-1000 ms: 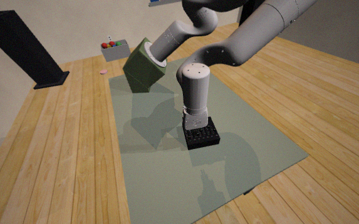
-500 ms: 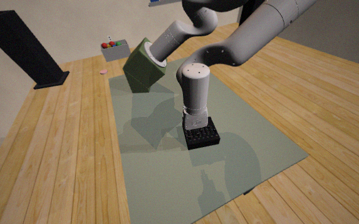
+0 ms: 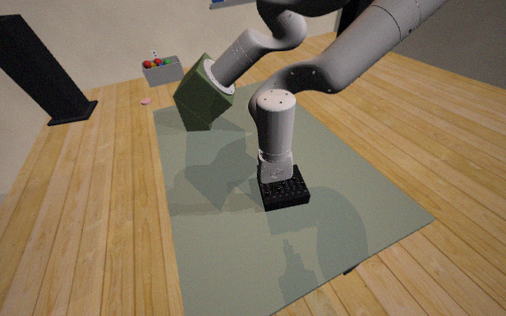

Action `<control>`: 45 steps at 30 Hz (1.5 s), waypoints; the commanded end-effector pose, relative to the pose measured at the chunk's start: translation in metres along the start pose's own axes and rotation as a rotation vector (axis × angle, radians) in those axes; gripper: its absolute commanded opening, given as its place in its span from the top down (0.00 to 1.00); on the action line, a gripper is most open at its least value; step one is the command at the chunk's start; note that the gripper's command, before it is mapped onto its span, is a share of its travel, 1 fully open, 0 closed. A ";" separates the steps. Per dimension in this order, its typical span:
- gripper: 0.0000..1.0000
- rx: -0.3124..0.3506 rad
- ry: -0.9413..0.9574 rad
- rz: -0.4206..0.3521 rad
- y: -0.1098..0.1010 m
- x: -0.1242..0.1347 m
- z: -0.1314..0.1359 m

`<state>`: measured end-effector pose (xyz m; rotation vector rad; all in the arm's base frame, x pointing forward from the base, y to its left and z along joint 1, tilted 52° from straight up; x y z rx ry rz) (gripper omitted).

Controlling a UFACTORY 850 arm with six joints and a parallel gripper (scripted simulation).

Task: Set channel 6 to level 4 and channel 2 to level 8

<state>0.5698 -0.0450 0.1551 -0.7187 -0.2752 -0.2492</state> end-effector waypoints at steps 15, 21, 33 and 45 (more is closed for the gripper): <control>1.00 0.000 -0.001 -0.002 0.006 0.000 0.000; 1.00 0.000 -0.001 -0.002 0.010 0.000 0.000; 1.00 0.000 -0.001 -0.002 0.018 0.000 -0.001; 1.00 0.000 -0.001 -0.002 0.023 0.000 -0.001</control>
Point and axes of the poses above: the point where the finger pads meet when closed, its own y axis out along the fingers, its own z axis across the jaws, x = y × z, the point moved 6 cm from there along -y, back along the fingers, and after that the axes turned 13 degrees about -y, right-handed, at the moved point
